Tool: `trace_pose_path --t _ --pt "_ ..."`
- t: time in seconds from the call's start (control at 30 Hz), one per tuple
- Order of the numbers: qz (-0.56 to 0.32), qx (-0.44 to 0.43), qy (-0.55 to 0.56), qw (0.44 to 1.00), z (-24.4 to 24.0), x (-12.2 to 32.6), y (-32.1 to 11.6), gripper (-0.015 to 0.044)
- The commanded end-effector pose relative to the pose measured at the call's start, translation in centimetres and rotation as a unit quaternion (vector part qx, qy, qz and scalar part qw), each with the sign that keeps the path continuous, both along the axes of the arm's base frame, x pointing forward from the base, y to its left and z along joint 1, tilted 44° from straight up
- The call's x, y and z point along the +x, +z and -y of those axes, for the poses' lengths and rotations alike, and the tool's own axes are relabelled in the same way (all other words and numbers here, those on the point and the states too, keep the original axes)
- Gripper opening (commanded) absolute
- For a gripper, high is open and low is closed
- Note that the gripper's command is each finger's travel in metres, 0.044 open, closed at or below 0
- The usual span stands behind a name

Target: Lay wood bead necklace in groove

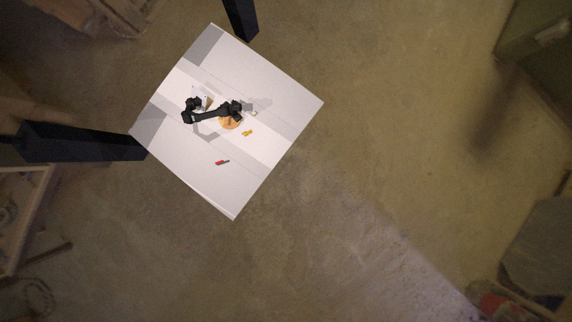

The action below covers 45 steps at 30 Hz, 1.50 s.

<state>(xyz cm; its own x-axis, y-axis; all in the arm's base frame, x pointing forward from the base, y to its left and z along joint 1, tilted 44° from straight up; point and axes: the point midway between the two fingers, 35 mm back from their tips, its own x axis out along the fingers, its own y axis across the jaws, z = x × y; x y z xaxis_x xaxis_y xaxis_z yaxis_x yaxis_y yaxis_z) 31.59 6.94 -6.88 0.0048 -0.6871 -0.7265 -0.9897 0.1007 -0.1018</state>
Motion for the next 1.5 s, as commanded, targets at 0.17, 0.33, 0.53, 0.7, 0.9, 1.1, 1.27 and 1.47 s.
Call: trace_pose_path --t 0.17,0.33,0.53,0.7,0.9,1.1,1.27,1.47 --pt "0.000 0.000 0.000 1.000 0.0 0.0 0.0 0.0000" --pt "0.000 0.000 0.000 1.000 0.0 0.0 0.0 0.0000" --pt "0.000 0.000 0.000 1.000 0.0 0.0 0.0 0.0000" --pt "0.000 -0.003 0.002 1.000 -0.3 0.0 0.5 0.0000" --pt "0.000 -0.003 0.002 1.000 -0.7 0.9 0.2 0.0000" --pt "0.000 -0.002 0.002 1.000 -0.8 1.3 0.0 0.0000" --pt "0.000 -0.003 0.002 1.000 -0.3 1.3 -0.5 0.0000" --pt "0.001 0.000 0.001 1.000 -0.6 1.3 -0.4 0.0131"
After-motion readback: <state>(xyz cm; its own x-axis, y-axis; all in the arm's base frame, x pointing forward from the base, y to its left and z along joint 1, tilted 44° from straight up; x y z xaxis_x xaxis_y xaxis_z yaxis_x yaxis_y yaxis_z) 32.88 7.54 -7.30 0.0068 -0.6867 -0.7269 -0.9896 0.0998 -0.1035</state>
